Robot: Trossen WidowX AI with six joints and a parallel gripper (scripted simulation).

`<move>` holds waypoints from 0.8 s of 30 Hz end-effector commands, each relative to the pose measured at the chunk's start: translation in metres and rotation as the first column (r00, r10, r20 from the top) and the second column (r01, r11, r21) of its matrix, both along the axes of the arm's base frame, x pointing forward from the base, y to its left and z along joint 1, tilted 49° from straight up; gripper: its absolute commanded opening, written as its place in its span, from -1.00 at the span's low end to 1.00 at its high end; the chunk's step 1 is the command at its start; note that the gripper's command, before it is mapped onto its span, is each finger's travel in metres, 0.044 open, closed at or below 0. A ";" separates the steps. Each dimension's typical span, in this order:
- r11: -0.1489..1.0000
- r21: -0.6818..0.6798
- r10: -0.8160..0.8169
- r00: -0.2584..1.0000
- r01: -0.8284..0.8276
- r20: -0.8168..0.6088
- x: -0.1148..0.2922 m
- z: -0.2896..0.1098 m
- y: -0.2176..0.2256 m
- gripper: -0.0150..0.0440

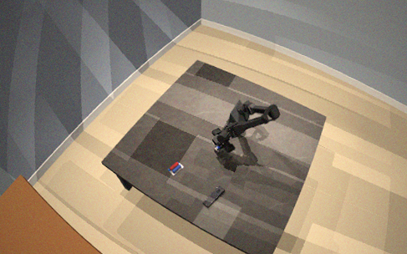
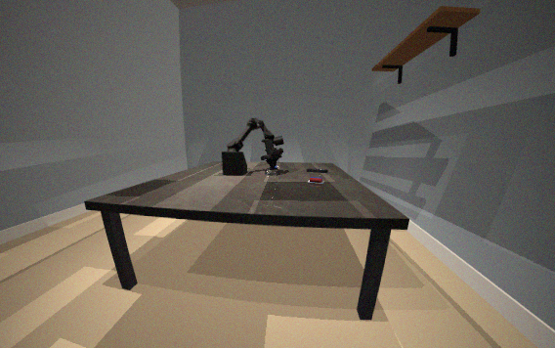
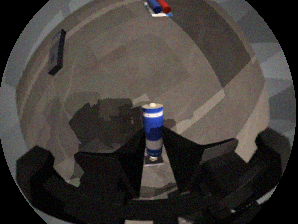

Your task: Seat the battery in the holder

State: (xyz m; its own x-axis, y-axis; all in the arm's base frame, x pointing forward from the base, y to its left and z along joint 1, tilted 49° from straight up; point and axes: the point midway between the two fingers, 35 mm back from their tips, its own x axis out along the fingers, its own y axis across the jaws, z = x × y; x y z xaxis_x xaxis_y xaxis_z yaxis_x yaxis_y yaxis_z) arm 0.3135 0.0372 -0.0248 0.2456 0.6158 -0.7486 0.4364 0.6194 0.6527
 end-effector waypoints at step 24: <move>0.988 -0.091 -0.113 0.989 0.121 0.091 -0.007 -0.009 0.012 -0.23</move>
